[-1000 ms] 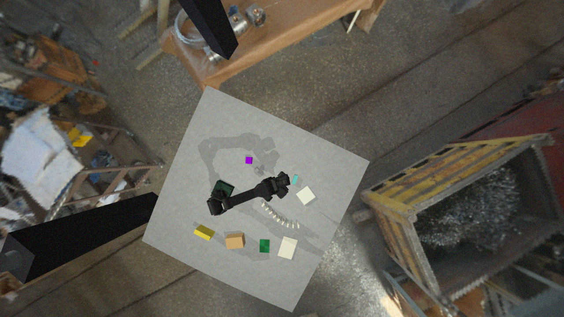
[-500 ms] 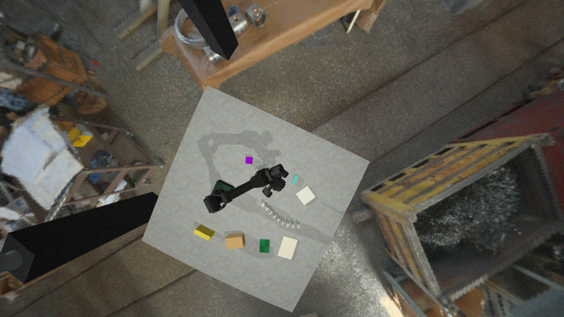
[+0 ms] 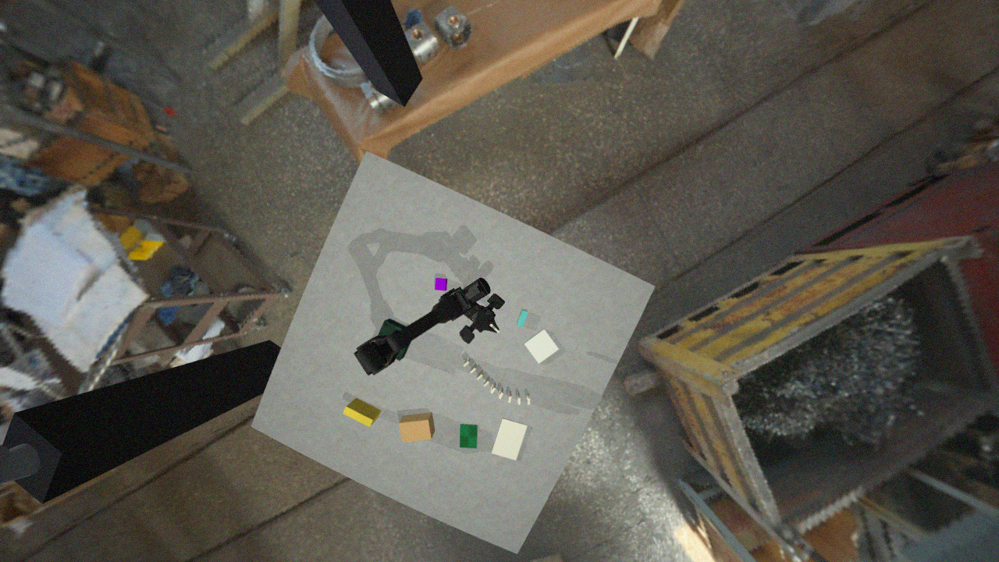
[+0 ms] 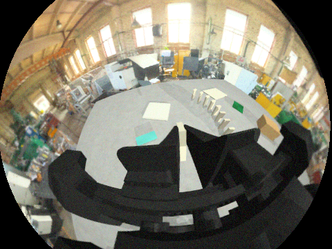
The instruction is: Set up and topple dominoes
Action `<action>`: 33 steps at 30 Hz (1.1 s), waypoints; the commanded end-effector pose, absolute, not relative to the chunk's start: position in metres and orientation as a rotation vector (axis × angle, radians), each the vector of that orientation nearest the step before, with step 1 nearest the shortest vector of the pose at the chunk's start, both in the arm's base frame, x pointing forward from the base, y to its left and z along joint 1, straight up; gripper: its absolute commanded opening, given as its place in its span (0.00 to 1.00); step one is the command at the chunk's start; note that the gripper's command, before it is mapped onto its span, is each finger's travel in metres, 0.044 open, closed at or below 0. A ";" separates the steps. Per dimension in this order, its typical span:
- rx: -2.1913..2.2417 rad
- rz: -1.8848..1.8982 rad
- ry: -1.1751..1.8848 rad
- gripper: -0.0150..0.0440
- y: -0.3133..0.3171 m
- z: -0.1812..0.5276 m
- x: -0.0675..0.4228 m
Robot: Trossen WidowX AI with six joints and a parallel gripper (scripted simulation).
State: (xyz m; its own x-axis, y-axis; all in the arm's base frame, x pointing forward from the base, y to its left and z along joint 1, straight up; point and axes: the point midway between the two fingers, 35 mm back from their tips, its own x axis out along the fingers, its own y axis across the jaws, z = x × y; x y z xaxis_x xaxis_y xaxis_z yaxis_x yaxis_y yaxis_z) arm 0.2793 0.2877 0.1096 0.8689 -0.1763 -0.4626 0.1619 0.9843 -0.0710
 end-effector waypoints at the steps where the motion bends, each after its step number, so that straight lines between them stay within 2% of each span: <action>1: -0.022 -0.187 0.408 0.29 0.285 0.111 0.273; 16: 0.041 -0.234 0.089 0.29 0.267 0.123 0.237; 33: 0.042 -0.235 0.086 0.29 0.266 0.123 0.237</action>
State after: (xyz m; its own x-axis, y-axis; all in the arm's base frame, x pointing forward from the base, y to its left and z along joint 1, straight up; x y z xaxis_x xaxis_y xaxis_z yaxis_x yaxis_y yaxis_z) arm 0.2368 0.2669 0.1226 0.9691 -0.2284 -0.0933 0.2318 0.9724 0.0268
